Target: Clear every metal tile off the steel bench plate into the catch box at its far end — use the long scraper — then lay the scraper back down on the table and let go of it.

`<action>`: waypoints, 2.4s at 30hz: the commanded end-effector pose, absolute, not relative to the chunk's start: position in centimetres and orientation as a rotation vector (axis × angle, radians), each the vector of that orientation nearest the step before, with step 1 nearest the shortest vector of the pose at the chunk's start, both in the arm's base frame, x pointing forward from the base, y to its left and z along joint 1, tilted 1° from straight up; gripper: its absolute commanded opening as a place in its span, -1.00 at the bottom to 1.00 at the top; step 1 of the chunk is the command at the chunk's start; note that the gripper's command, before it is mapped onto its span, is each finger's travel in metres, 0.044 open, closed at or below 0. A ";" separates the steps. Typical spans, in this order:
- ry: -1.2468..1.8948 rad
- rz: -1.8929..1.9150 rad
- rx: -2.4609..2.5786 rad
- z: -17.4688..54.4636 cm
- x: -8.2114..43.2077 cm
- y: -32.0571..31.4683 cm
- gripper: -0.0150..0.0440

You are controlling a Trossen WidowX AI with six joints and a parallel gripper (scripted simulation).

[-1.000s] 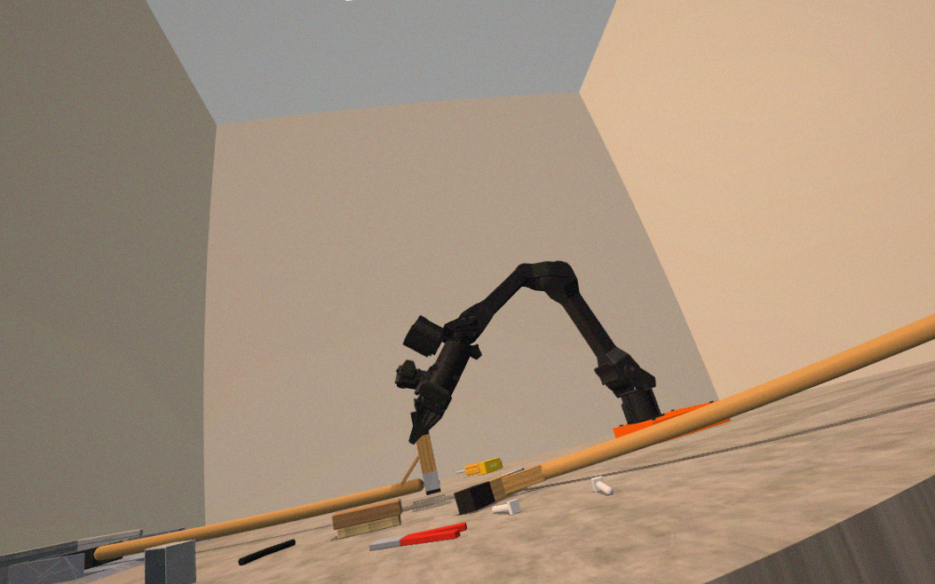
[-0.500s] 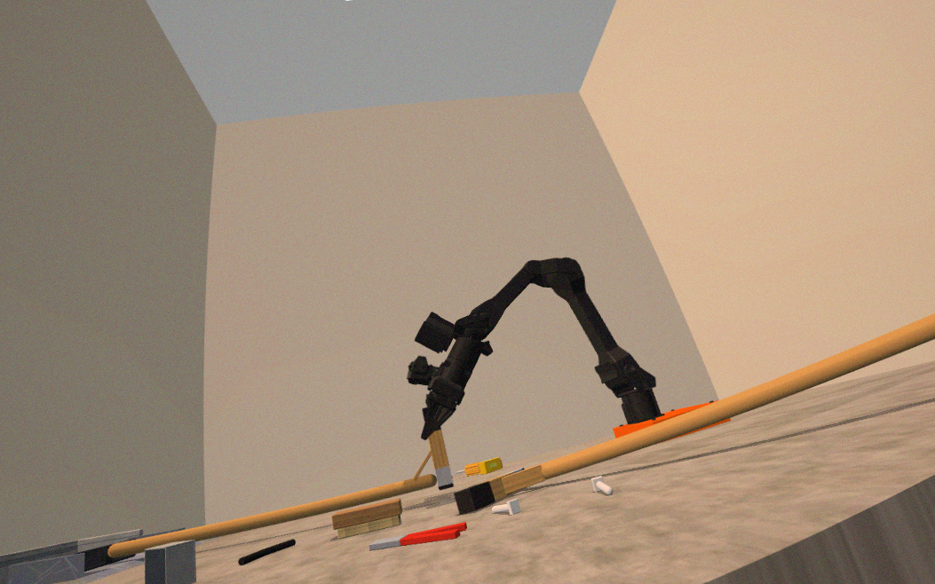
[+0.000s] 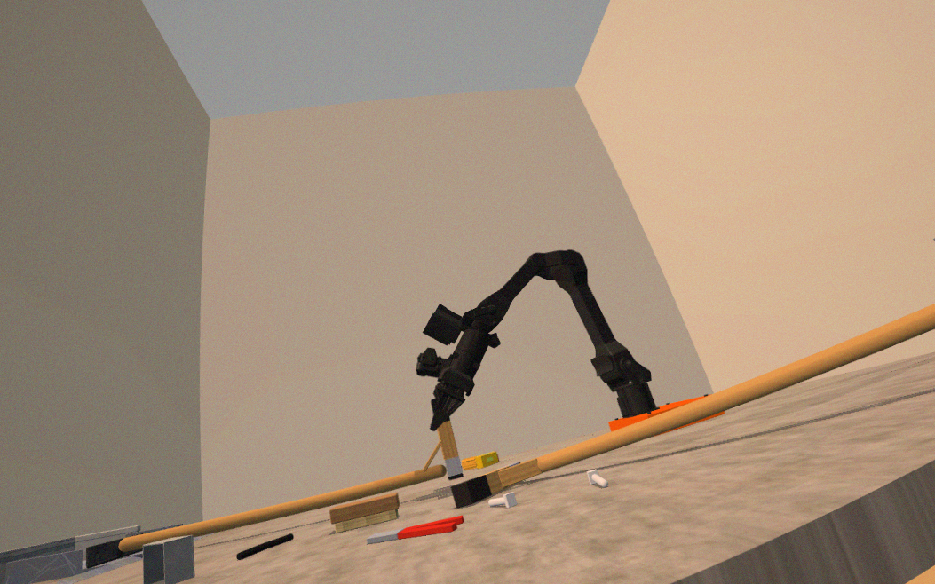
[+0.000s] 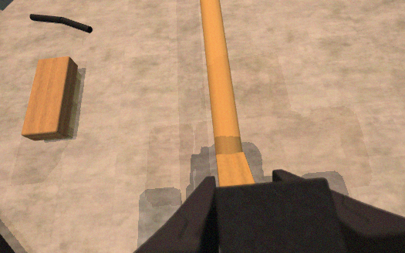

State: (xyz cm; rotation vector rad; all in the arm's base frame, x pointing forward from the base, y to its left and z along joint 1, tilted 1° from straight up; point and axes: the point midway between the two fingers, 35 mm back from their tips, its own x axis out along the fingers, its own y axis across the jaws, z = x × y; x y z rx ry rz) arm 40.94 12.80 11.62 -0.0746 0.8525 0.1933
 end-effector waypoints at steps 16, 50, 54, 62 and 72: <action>0.843 0.190 -0.072 11.4 37.9 12.1 -0.49; 0.842 0.190 -0.073 9.9 32.8 10.6 -0.49; 0.842 0.190 -0.073 9.8 32.7 10.4 -0.49; 0.842 0.186 -0.072 9.7 32.7 9.4 -0.49; 0.840 0.182 -0.070 9.6 32.8 8.1 -0.49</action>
